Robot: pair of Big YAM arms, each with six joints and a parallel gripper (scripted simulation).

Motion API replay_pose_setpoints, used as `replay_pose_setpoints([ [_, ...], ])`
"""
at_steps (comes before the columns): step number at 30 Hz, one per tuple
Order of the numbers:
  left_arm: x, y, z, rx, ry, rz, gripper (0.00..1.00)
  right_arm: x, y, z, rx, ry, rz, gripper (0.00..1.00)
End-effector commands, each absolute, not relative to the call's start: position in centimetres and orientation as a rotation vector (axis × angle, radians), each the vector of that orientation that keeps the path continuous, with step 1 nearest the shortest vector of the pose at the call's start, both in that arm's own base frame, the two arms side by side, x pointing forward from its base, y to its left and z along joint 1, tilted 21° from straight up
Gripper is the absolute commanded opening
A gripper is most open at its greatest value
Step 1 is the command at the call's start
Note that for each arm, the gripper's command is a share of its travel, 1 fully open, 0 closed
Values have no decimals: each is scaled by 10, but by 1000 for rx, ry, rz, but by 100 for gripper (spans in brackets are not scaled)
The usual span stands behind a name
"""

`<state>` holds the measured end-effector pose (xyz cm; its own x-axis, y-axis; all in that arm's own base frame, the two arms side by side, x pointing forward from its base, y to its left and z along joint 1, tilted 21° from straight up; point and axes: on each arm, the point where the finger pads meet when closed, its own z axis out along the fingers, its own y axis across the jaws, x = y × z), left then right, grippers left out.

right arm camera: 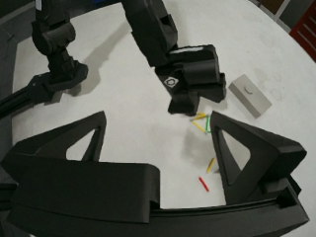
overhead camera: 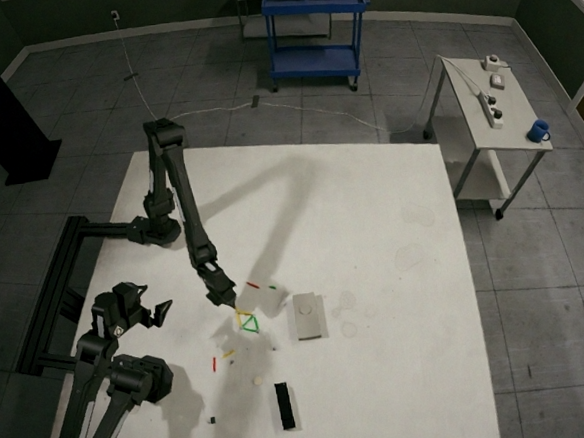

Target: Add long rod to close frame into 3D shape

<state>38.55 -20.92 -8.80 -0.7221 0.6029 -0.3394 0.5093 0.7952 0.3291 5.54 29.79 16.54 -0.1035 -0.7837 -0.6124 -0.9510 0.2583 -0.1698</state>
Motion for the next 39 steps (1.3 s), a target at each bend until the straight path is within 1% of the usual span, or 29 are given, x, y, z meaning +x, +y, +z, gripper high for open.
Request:
replay_pose_setpoints([
  [1,391,-207,-89,830,2486,267,0,57,307,182,-1540,1926,378,100],
  [21,388,-205,-90,777,2191,122,0,57,307,182,-1540,1926,378,100],
  [39,392,-209,-88,751,2148,92,0,57,307,182,-1540,1926,378,100],
])
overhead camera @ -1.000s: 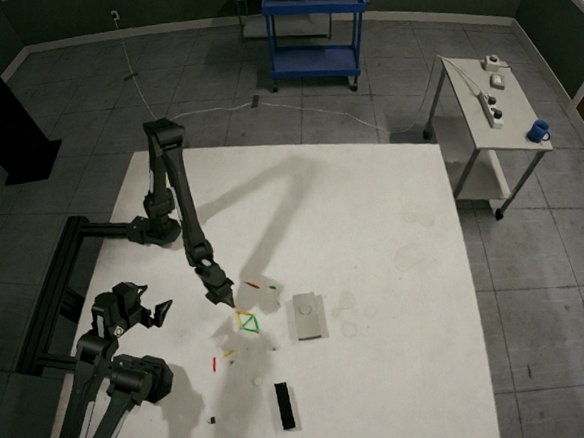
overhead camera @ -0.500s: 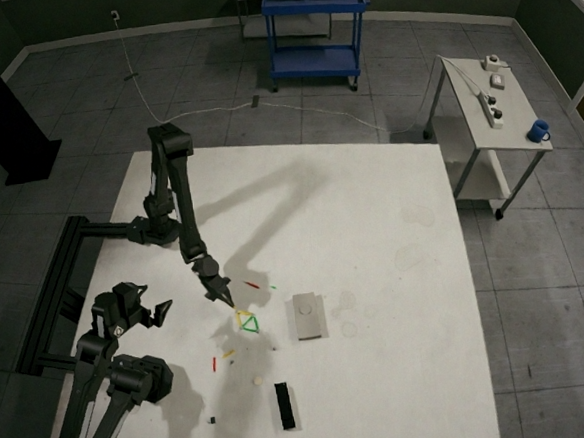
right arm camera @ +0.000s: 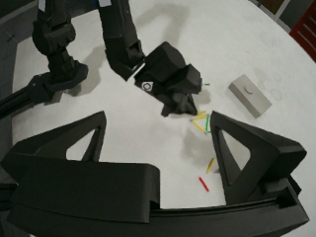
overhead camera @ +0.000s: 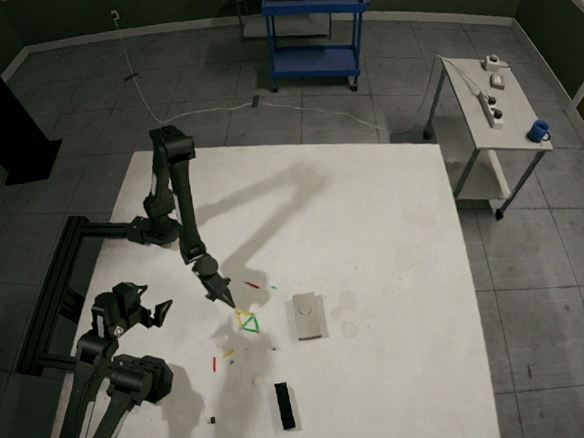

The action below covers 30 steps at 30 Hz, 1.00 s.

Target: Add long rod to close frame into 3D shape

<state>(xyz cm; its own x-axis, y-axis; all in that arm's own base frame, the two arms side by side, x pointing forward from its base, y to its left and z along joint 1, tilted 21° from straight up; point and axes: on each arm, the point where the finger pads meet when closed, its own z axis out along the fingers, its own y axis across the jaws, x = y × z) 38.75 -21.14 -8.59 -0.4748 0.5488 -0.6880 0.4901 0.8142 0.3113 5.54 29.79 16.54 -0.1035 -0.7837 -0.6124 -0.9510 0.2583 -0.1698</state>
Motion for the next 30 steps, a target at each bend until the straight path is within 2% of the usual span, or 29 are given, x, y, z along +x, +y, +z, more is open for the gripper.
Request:
replay_pose_setpoints([
  [1,392,-209,-88,751,2148,92,0,57,307,182,-1540,1926,378,100],
  [13,422,-224,-95,773,2152,104,0,57,307,182,-1540,1926,378,100],
  [30,419,-229,-88,766,2134,88,0,57,307,182,-1540,1926,378,100],
])
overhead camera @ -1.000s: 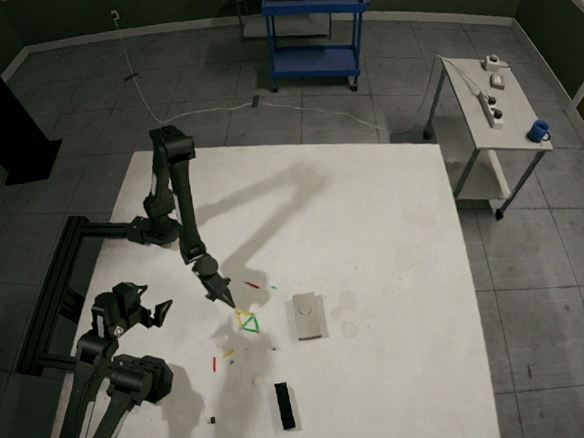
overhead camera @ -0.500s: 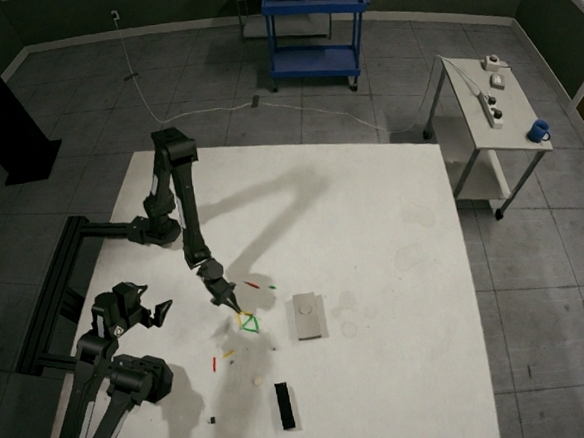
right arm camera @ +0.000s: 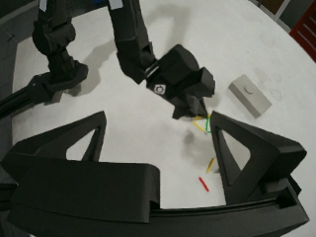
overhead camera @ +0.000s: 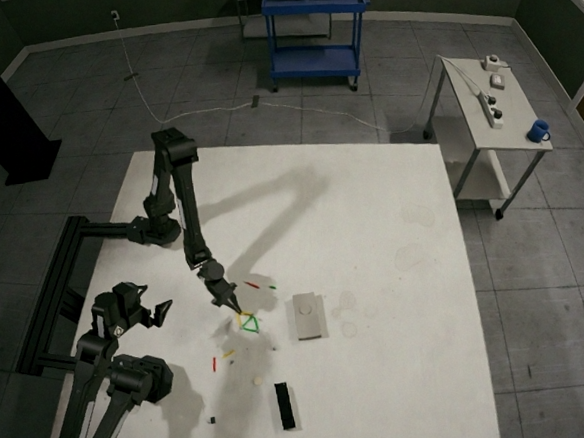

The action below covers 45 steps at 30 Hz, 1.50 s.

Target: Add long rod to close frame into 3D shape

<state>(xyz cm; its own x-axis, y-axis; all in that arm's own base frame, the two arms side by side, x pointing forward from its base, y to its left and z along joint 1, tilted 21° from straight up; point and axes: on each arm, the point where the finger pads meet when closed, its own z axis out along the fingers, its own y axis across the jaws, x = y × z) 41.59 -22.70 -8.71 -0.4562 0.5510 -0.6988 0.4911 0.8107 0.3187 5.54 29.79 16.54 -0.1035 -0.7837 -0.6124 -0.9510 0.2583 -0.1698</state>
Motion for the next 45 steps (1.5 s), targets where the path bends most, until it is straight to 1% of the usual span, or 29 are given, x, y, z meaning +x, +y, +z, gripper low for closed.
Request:
replay_pose_setpoints([
  [1,419,-229,-88,766,2134,88,0,57,307,182,-1540,1926,378,100],
  [6,424,-228,-88,761,2144,95,0,57,307,182,-1540,1926,378,100],
  [14,404,-210,-108,782,2201,118,0,57,307,182,-1540,1926,378,100],
  [45,397,-198,-122,765,2150,100,0,57,307,182,-1540,1926,378,100],
])
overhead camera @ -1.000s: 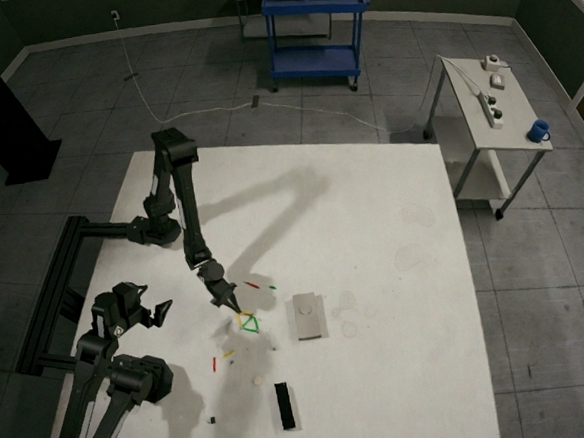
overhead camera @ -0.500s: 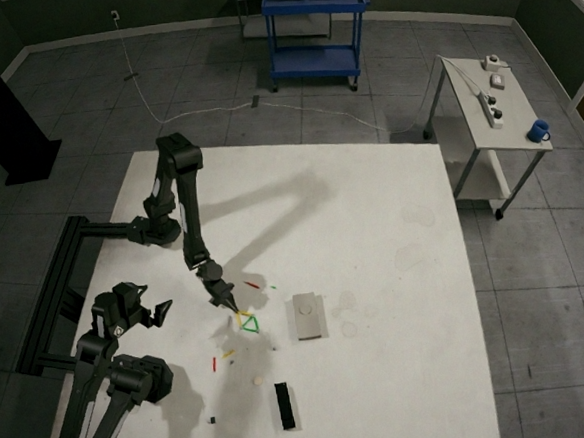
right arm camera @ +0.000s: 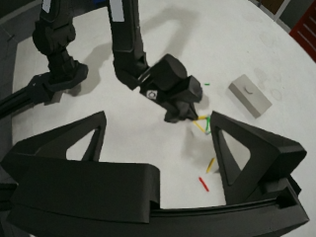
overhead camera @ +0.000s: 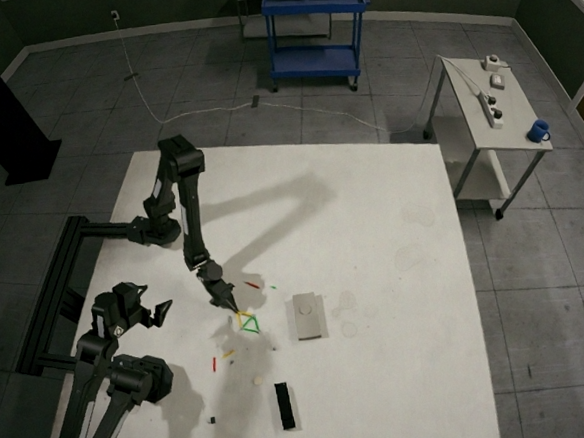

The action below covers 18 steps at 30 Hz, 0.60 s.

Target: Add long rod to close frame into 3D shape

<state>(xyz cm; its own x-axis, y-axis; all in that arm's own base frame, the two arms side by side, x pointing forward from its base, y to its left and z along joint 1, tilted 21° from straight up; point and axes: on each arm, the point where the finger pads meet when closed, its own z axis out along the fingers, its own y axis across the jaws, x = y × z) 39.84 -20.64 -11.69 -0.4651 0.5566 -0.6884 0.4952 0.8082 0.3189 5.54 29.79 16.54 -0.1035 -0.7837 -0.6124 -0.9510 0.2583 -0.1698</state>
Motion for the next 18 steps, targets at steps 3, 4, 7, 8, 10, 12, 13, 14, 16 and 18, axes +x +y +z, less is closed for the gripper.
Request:
replay_pose_setpoints([
  [3,399,-199,-122,763,2147,99,0,57,307,182,-1540,1926,378,100],
  [4,399,-199,-122,763,2146,99,0,57,307,182,-1540,1926,378,100],
  [7,400,-207,-116,767,2136,89,0,62,315,195,-1516,1924,388,100],
  [8,400,-207,-116,767,2136,89,0,64,319,196,-1502,1916,393,100],
  [10,400,-207,-116,767,2136,89,0,69,322,194,-1507,1910,378,100],
  [12,400,-207,-116,767,2136,89,0,73,324,192,-1502,1914,370,100],
  [13,400,-207,-116,767,2136,89,0,80,328,188,-1490,1922,352,100],
  [14,400,-207,-116,767,2136,89,0,88,331,185,-1477,1931,333,100],
  [16,400,-207,-116,767,2136,89,0,112,340,172,-1437,1961,279,100],
  [18,400,-207,-116,767,2136,89,0,151,347,149,-1373,2014,198,100],
])
